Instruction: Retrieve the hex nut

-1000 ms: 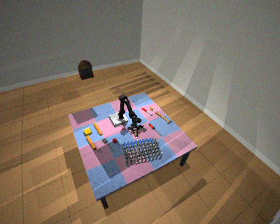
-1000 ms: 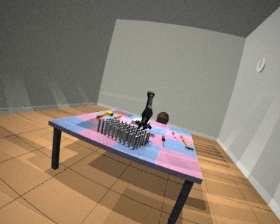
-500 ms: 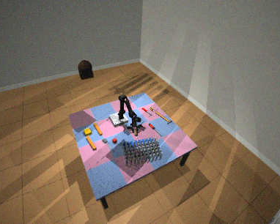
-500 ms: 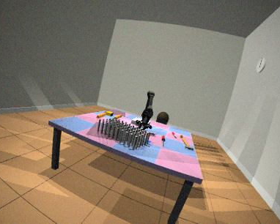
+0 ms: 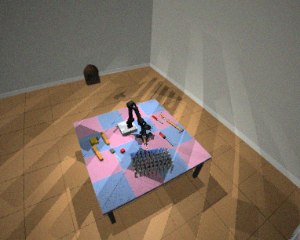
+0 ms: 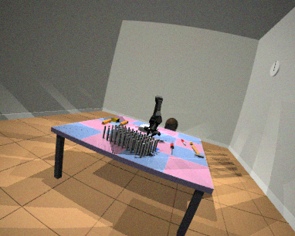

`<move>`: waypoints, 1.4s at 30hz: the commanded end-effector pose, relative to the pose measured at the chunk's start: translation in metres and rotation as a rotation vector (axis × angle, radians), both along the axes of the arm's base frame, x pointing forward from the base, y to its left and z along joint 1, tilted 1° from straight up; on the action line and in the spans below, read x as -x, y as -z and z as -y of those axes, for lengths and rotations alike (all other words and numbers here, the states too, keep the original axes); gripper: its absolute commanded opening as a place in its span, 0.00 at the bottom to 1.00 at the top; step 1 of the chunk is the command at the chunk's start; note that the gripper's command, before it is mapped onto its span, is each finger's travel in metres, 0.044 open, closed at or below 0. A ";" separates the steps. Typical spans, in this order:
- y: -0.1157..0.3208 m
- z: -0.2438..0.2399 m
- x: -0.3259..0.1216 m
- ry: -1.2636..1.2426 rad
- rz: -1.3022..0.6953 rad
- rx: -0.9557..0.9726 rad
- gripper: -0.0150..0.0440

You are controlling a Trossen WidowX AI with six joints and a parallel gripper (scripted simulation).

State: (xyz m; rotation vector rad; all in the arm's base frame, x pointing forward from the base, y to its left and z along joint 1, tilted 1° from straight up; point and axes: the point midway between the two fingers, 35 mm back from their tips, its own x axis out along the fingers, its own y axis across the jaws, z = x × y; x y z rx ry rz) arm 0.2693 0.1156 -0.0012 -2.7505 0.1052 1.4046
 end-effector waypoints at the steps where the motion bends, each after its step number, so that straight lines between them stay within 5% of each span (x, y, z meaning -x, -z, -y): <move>1: 0.000 0.000 0.005 0.002 0.000 0.000 0.25; 42: -0.012 -0.002 0.017 0.003 0.000 -0.001 0.25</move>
